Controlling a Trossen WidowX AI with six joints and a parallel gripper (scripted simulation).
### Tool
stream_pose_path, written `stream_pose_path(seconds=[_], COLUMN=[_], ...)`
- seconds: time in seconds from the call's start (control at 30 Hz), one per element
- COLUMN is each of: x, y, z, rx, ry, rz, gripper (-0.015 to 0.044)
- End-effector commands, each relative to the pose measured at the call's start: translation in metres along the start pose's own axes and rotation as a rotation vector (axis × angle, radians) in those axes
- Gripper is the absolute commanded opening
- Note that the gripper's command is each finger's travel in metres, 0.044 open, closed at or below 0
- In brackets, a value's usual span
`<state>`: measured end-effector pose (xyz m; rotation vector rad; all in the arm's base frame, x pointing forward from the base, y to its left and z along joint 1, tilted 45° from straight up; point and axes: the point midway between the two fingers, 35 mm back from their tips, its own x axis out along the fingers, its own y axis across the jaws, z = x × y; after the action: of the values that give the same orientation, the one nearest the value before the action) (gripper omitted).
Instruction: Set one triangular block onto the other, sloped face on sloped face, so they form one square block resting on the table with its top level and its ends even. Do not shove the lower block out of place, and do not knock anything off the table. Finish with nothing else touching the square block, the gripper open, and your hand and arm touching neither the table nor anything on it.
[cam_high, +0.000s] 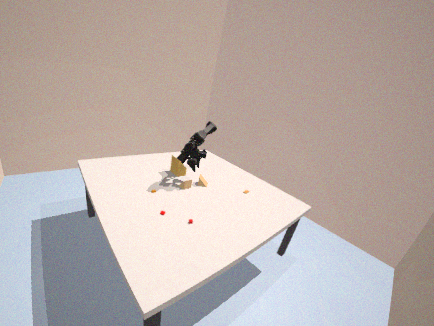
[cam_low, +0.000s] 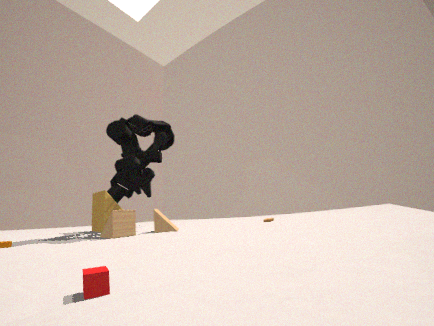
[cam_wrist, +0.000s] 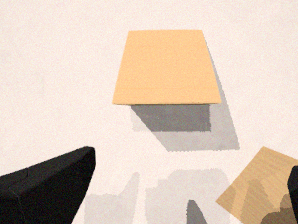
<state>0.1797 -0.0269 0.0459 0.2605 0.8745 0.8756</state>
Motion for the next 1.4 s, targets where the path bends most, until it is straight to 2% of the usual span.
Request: stream_pose_path(seconds=[0.0, 0.27, 1.37], x=[0.009, 0.010, 0.062], y=[0.005, 0.005, -0.004], z=[0.008, 0.008, 0.007], rx=[-0.097, -0.097, -0.092], ry=[-0.039, -0.038, -0.012], rz=[0.058, 0.057, 0.024], gripper=[0.0440, 0.0440, 0.0440])
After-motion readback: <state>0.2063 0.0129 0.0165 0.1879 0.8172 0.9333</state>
